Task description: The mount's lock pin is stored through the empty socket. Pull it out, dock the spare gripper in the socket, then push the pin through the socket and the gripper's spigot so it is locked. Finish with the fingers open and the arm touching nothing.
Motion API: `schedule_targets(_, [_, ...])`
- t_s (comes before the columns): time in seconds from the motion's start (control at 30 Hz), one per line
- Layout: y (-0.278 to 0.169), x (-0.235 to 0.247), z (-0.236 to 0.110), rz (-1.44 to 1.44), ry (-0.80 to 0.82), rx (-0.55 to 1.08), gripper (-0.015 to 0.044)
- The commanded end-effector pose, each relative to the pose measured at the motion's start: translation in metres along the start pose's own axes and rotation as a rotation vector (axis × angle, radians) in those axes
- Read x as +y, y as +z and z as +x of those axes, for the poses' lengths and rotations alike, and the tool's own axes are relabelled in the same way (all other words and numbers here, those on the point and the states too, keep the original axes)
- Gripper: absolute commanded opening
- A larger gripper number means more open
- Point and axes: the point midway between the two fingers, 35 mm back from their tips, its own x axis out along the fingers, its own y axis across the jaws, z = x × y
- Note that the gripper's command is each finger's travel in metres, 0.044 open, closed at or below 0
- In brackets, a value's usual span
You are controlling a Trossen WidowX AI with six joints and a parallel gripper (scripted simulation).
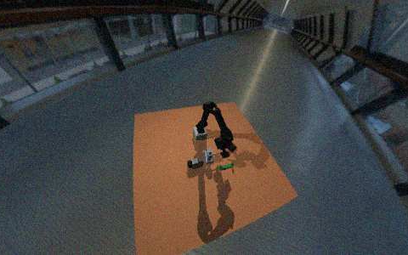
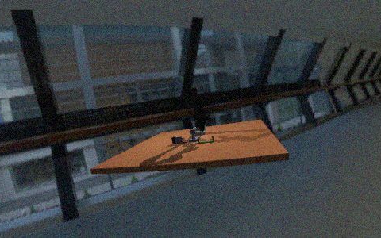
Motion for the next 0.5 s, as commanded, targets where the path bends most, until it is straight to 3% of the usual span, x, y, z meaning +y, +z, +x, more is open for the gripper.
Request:
schedule_targets(0.0, [-0.001, 0.001, 0.01, -0.004, 0.007, 0.007, 0.03])
schedule_targets(0.47, [-0.002, 0.002, 0.032, -0.004, 0.008, 0.007, 0.03])
